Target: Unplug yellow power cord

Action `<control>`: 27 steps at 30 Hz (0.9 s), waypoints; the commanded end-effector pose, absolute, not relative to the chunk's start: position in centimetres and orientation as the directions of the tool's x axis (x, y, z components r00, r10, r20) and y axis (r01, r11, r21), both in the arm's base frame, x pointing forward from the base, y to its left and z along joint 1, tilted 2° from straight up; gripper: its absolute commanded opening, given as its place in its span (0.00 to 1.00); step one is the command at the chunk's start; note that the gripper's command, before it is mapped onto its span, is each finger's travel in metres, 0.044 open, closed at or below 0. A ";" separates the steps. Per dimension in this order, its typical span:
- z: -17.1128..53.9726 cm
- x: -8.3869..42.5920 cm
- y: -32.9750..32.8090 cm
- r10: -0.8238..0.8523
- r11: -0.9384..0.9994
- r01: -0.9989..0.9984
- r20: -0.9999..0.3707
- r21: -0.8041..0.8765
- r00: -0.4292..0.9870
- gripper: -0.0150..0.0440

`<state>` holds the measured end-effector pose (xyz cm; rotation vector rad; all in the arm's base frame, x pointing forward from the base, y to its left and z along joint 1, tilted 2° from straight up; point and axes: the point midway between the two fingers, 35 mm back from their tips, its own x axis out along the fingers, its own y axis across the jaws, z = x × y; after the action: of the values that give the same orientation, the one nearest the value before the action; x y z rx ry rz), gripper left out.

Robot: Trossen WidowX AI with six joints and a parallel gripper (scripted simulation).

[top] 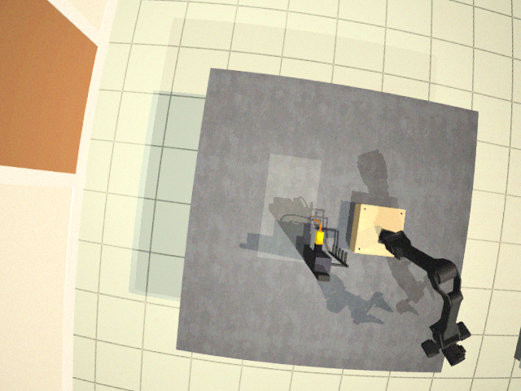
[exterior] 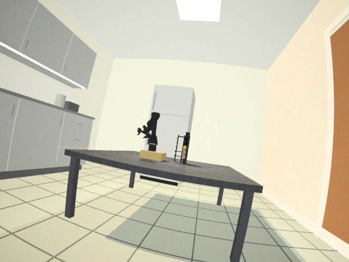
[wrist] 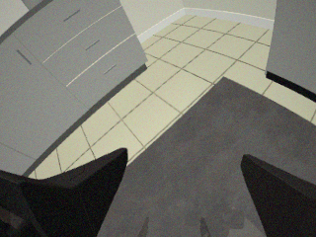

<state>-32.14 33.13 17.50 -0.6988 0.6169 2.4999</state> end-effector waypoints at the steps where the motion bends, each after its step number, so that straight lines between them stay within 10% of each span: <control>1: 17.5 -32.1 33.2 0.315 -0.787 -0.544 -0.569 0.290 -0.759 0.89; 9: 18.6 -26.5 37.9 0.446 -0.663 -0.683 -0.571 0.306 -0.689 0.53; 27: 22.6 -3.4 46.0 0.773 -0.111 -0.934 -0.561 0.340 -0.296 0.53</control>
<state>-7.54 45.62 21.50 -0.3463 0.7642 1.8198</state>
